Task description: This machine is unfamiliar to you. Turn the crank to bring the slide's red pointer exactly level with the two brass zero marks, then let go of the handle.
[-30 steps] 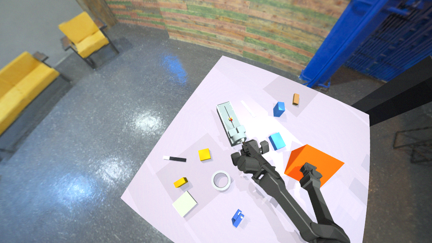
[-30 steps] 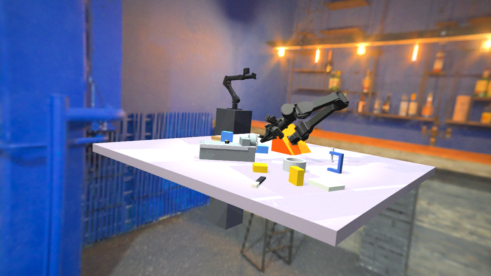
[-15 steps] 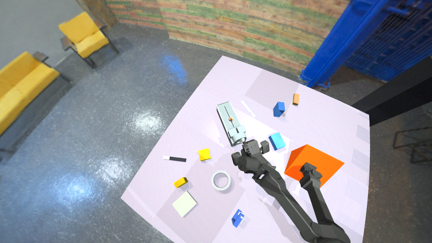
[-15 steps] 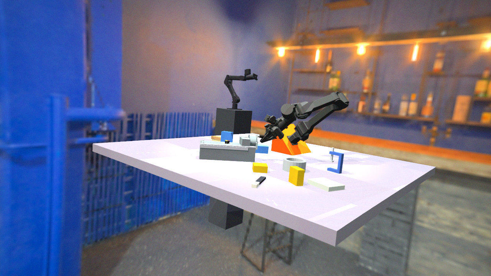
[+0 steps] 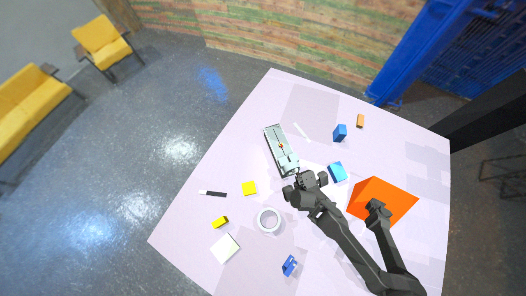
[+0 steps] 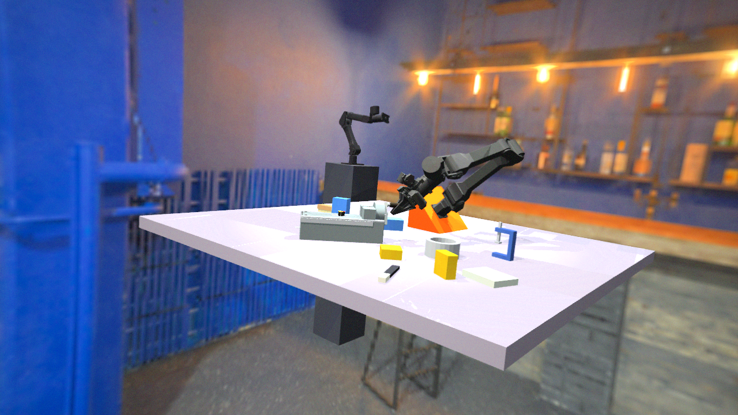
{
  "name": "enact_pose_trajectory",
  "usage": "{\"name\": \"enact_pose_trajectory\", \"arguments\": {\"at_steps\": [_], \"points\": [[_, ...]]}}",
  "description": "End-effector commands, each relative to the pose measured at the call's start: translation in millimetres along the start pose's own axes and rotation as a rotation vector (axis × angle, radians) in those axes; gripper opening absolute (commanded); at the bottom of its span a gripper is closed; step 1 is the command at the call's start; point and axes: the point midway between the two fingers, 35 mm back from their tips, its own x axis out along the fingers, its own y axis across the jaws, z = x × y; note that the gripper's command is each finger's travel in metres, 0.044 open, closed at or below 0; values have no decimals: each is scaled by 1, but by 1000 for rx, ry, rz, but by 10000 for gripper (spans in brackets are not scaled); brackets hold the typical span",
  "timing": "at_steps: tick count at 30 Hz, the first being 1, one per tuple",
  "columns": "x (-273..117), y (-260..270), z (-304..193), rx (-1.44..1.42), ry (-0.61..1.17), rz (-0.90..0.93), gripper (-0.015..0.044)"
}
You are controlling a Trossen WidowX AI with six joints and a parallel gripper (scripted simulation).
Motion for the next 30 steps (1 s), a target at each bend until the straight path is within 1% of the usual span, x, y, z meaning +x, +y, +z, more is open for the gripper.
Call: {"name": "enact_pose_trajectory", "arguments": {"at_steps": [1, 30], "points": [[2, -9, -2, 8, 4, -22, 0], [4, -12, -3, 8, 4, -22, 0]]}}
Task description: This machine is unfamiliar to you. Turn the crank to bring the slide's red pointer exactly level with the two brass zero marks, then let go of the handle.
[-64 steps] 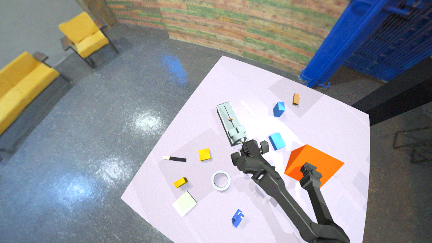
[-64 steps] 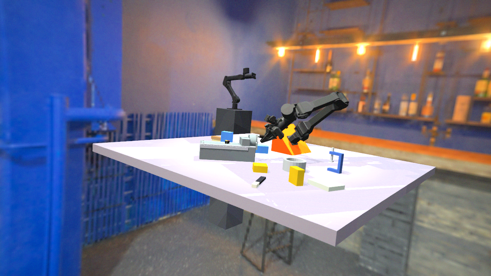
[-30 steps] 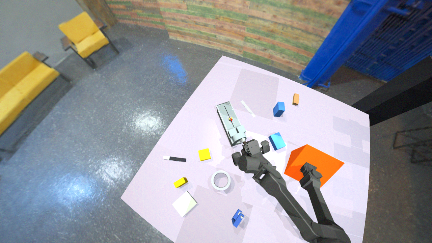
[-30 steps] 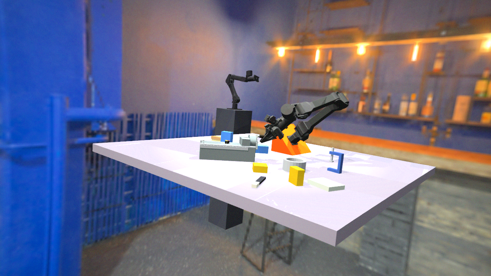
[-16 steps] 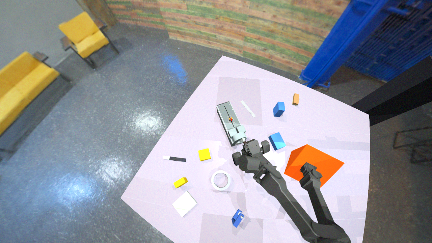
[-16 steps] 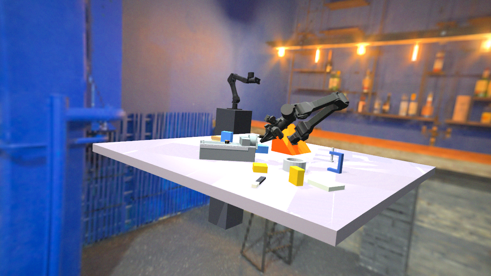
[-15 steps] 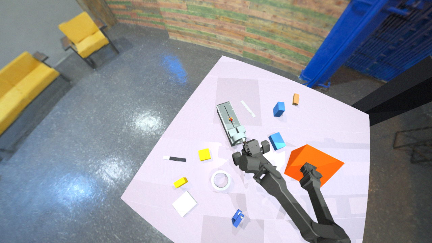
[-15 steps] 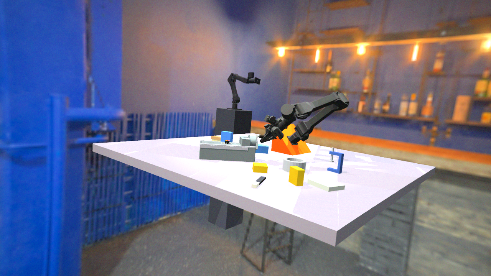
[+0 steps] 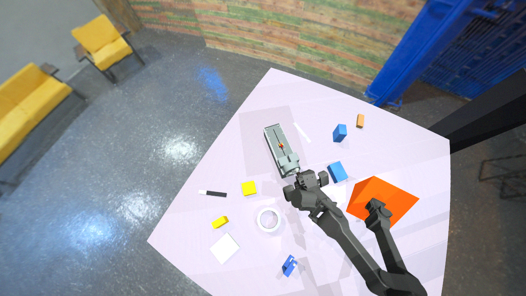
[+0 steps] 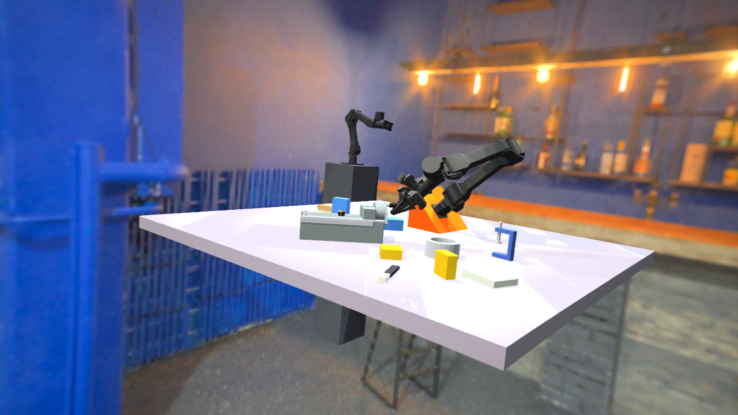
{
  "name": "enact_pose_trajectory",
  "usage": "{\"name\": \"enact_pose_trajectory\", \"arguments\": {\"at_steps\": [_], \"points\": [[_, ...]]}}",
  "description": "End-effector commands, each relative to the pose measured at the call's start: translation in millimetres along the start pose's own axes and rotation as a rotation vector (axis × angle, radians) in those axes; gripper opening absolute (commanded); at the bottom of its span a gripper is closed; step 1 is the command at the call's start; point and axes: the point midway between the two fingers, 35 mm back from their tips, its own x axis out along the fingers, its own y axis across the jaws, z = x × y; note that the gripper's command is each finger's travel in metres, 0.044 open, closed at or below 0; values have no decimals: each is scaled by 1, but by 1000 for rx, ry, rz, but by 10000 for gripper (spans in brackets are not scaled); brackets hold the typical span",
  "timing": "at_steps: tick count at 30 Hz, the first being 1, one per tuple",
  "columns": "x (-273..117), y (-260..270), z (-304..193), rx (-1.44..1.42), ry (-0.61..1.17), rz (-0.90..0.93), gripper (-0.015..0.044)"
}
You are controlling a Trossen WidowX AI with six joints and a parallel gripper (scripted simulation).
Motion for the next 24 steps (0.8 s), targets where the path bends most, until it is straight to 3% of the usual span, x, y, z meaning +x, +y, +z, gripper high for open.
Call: {"name": "enact_pose_trajectory", "arguments": {"at_steps": [1, 24], "points": [[2, -9, -2, 6, 5, -22, 0], [4, -11, -4, 6, 5, -22, 0]]}}
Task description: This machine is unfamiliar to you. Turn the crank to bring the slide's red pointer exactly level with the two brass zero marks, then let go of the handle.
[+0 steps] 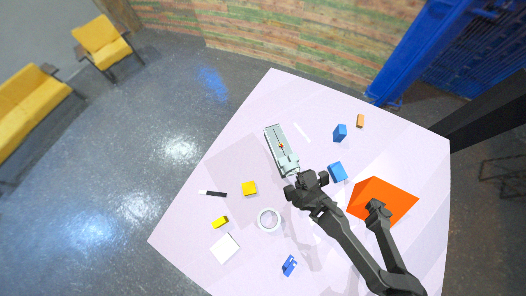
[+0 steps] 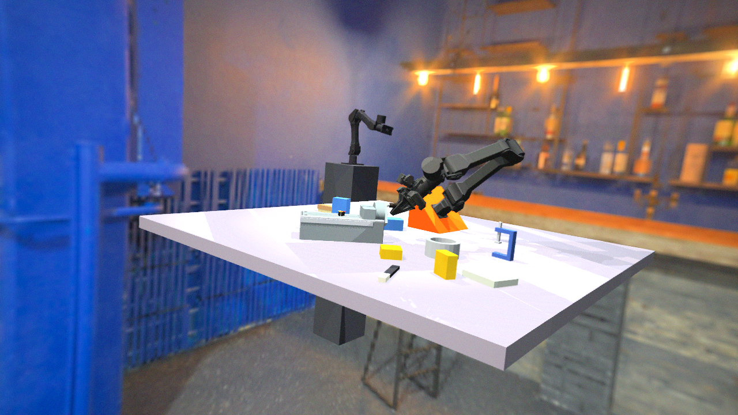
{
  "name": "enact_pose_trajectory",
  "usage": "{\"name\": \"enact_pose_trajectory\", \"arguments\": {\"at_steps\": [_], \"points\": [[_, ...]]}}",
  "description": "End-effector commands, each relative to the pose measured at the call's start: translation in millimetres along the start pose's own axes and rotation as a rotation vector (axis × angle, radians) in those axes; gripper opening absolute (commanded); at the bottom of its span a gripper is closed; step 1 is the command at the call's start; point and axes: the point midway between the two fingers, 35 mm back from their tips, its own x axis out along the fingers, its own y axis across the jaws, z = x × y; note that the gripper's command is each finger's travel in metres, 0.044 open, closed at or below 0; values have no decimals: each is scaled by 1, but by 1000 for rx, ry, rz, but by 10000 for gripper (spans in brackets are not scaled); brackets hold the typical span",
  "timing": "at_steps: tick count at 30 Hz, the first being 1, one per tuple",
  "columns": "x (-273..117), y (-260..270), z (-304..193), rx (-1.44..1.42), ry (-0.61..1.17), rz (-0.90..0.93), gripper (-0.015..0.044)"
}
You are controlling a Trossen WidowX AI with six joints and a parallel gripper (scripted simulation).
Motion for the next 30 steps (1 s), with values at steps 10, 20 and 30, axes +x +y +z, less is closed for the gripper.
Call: {"name": "enact_pose_trajectory", "arguments": {"at_steps": [10, 20, 30], "points": [[4, -9, -4, 5, 6, -21, 0], [5, -11, -5, 5, 6, -21, 0], [6, -12, -6, 5, 6, -21, 0]]}}
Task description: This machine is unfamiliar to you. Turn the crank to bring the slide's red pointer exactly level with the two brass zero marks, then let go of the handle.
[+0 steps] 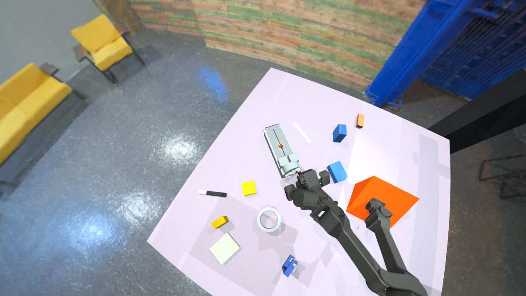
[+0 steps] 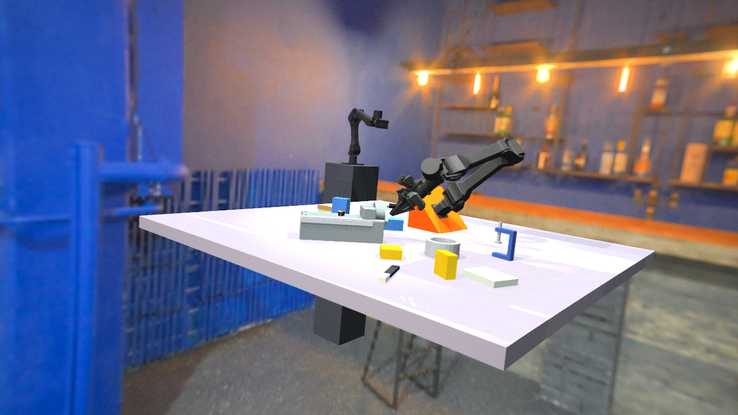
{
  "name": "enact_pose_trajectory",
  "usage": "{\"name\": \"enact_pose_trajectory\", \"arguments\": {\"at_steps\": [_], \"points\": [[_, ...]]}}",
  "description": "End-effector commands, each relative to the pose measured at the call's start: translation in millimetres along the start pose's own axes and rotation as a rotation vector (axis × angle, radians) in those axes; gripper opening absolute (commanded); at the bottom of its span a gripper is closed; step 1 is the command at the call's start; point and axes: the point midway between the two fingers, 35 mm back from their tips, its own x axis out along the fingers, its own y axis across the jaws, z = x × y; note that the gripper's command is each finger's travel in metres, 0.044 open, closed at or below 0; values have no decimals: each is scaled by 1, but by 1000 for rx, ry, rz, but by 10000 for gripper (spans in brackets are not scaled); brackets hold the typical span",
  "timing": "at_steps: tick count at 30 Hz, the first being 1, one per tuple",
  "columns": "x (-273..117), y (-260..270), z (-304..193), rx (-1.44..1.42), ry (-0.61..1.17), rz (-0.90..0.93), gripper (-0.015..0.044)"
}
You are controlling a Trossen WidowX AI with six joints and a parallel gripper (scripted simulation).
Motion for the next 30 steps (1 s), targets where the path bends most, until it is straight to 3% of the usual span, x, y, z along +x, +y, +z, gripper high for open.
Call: {"name": "enact_pose_trajectory", "arguments": {"at_steps": [1, 30], "points": [[4, -8, -4, 4, 7, -21, 0], [9, -11, -9, 5, 8, -21, 0]]}}
